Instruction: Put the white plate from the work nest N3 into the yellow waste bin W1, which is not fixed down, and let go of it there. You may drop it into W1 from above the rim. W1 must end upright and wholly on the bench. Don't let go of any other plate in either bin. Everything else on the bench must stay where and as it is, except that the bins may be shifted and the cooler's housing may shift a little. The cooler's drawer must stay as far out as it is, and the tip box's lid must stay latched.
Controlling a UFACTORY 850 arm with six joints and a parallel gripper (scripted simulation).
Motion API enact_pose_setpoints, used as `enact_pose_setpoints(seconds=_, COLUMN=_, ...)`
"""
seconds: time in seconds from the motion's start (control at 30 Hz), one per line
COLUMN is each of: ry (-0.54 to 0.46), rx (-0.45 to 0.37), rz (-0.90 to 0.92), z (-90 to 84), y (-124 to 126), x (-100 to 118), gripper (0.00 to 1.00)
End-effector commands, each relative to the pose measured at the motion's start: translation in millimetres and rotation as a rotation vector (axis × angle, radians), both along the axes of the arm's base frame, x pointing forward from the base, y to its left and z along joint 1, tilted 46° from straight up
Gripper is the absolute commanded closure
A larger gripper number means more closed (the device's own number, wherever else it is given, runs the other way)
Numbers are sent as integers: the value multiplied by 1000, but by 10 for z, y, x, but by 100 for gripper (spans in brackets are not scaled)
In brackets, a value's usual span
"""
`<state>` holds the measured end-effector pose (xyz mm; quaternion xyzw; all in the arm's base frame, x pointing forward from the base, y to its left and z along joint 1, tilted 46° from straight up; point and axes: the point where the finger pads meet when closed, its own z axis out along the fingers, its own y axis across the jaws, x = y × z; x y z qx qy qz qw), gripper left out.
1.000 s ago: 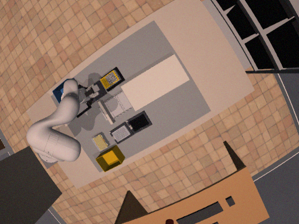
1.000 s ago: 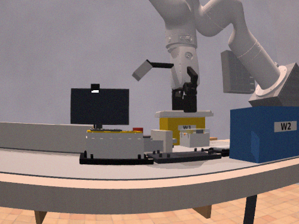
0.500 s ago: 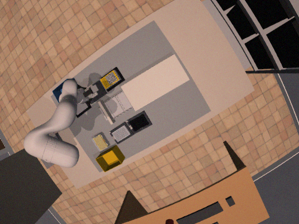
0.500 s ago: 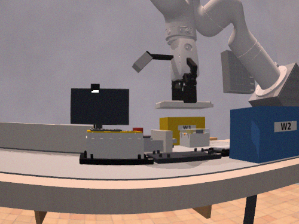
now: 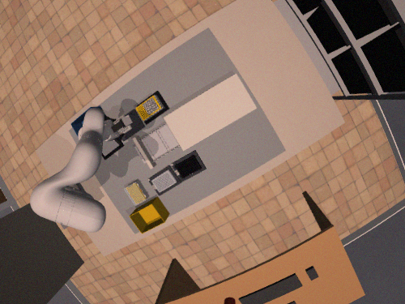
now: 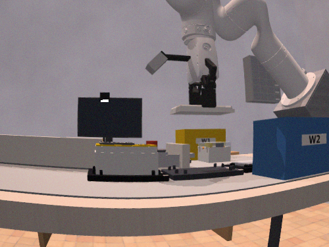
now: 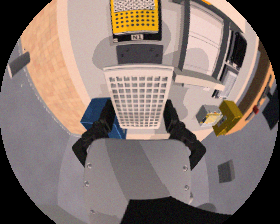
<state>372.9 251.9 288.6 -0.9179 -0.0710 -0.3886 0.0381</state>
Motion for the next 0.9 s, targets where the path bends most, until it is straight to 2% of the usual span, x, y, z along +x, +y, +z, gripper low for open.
enact_pose_setpoints(seconds=0.0, ry=-1, rx=1, rz=0, z=6, y=3, x=1, gripper=100)
enact_pose_setpoints(seconds=0.87, ry=-2, rx=-8, rz=8, z=-153, y=-616, x=-46, gripper=100)
